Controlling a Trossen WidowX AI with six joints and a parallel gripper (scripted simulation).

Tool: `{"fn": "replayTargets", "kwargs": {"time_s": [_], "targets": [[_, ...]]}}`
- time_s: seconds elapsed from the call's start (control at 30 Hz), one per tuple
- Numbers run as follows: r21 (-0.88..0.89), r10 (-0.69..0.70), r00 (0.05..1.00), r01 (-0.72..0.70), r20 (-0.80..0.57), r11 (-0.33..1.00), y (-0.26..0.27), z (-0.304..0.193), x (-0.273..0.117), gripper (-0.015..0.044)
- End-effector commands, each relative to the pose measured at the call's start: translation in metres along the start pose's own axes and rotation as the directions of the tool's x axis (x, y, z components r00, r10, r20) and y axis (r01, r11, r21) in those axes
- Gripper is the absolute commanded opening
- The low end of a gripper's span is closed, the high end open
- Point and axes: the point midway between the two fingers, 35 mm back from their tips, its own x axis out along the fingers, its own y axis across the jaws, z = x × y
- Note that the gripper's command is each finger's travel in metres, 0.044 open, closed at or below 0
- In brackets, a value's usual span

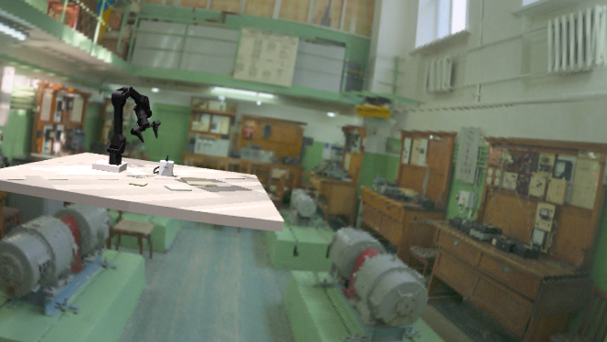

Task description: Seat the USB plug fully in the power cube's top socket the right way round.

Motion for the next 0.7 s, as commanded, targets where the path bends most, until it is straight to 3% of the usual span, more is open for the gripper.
{"fn": "replayTargets", "kwargs": {"time_s": [0.0, 0.3, 0.53, 0.67], "targets": [[0.095, 0.118, 0.993, -0.120, 0.022, 0.988, -0.011, -0.018, 0.021, 0.0440], [0.223, 0.326, 0.923, -0.368, 0.206, 0.902, -0.036, -0.070, 0.074, 0.0440], [0.323, 0.339, 0.860, -0.468, 0.382, 0.823, -0.044, -0.128, 0.116, 0.0440], [0.334, 0.333, 0.854, -0.473, 0.399, 0.815, -0.044, -0.134, 0.120, 0.0440]]}}
